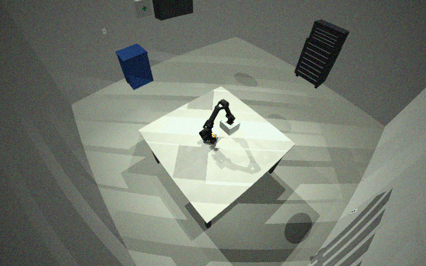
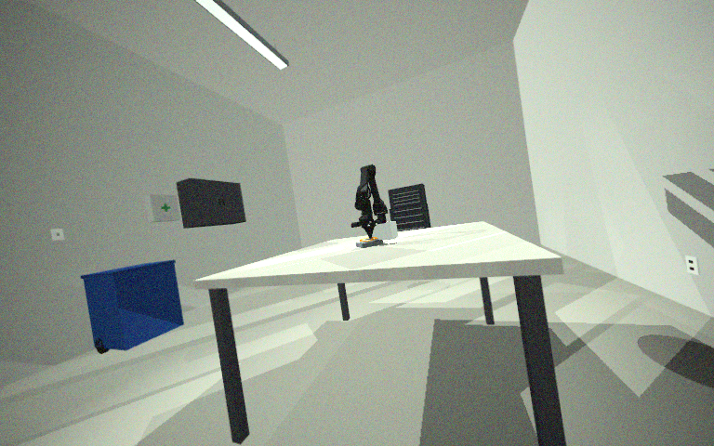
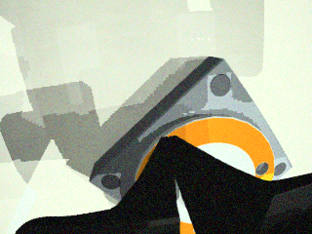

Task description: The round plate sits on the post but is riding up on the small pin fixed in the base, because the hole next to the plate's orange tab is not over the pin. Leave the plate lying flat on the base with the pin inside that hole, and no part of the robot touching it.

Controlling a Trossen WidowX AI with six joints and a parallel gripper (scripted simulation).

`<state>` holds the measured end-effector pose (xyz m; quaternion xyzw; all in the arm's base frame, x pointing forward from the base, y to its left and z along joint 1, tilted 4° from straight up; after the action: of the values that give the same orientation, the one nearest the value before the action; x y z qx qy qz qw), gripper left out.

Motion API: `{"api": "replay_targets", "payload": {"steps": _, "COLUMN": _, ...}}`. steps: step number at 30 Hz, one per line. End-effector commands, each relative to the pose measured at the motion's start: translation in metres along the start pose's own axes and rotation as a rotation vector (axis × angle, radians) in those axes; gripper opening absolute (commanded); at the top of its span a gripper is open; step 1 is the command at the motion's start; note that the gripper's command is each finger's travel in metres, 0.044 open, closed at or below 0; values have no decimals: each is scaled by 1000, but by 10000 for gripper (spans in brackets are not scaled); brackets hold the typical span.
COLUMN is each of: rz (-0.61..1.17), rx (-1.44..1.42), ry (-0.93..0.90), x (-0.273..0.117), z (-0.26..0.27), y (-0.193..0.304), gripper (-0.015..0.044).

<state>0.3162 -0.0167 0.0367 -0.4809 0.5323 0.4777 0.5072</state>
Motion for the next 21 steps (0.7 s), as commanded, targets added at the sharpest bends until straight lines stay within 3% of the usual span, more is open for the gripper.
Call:
{"api": "replay_targets", "payload": {"steps": 1, "rz": 16, "rx": 0, "ry": -4, "x": 2, "z": 4, "y": 7, "gripper": 0}}
{"api": "replay_targets", "payload": {"steps": 21, "rz": 17, "rx": 0, "ry": -5, "x": 1, "z": 14, "y": 19, "gripper": 0}}
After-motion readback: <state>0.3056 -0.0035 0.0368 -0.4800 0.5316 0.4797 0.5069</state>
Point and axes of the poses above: the point midway between the two fingers, 35 mm back from their tips, its own x axis out along the fingers, its own z axis across the jaws, y = z × x, the point moved 8 cm from there along -x, back along the fingers
